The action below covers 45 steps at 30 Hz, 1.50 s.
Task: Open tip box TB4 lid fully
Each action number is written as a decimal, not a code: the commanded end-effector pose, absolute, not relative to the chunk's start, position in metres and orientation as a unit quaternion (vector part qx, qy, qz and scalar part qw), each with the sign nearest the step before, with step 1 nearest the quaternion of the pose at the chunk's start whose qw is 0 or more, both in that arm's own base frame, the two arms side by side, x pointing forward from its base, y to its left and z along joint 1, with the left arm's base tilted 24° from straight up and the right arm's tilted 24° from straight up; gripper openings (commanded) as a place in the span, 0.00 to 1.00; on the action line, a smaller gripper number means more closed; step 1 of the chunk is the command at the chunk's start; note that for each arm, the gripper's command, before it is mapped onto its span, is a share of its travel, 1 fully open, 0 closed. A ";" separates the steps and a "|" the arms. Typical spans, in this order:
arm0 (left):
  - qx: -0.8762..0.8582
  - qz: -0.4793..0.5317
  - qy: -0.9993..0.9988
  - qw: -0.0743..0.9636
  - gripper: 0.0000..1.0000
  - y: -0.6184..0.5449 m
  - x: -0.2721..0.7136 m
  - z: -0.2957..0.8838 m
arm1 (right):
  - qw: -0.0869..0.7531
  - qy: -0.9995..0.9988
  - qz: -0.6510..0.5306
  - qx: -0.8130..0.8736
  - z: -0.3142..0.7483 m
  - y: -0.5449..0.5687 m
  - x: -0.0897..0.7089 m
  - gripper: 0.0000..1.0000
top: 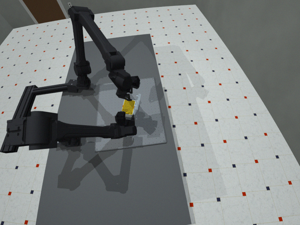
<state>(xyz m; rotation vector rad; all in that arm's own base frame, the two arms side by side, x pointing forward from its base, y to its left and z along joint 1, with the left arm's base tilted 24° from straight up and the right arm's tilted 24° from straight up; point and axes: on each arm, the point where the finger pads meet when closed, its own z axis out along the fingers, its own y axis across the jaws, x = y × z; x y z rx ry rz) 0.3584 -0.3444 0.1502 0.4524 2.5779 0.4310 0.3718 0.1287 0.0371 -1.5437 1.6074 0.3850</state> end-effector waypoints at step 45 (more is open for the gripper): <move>0.331 0.079 0.859 0.382 1.00 -0.351 0.399 0.164 | 0.444 0.635 0.135 -0.618 0.056 0.118 0.368 1.00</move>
